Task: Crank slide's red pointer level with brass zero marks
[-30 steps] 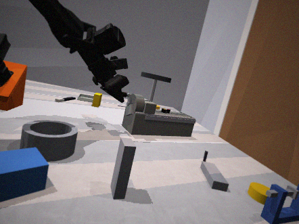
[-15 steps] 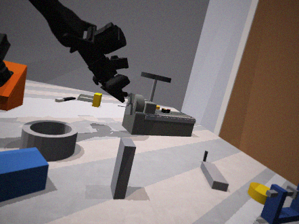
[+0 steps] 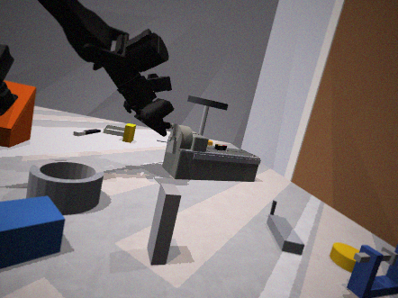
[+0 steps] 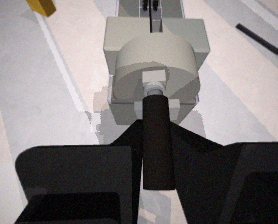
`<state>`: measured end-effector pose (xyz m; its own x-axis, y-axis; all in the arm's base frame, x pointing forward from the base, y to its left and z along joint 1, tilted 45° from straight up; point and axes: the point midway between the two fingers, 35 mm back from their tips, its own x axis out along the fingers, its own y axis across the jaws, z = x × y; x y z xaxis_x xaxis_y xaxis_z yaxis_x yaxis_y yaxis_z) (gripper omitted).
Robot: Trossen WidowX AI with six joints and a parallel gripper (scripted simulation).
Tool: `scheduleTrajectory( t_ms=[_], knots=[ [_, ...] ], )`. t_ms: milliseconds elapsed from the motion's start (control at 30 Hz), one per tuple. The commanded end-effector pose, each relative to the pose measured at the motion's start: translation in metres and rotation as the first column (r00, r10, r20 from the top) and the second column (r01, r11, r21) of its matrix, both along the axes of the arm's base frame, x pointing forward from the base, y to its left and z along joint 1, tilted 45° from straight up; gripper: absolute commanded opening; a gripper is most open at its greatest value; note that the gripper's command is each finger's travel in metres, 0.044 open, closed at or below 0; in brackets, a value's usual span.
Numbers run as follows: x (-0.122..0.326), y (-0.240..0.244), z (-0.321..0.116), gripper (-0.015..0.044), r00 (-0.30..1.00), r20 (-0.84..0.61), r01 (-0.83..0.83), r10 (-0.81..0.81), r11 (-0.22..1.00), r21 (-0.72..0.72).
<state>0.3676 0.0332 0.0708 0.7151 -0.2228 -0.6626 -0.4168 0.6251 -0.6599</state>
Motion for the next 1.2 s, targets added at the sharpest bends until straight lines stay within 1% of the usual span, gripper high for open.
scheduleTrajectory(
  t_ms=[0, 1167],
  knots=[
    [0.0034, -0.0045, 0.0074, 0.0000, 1.000, 0.019, 0.013, -0.013, 1.000, -0.008],
    [0.0059, -0.0093, 0.0098, 0.0000, 1.000, 0.020, 0.013, -0.013, 1.000, -0.008]
  ],
)
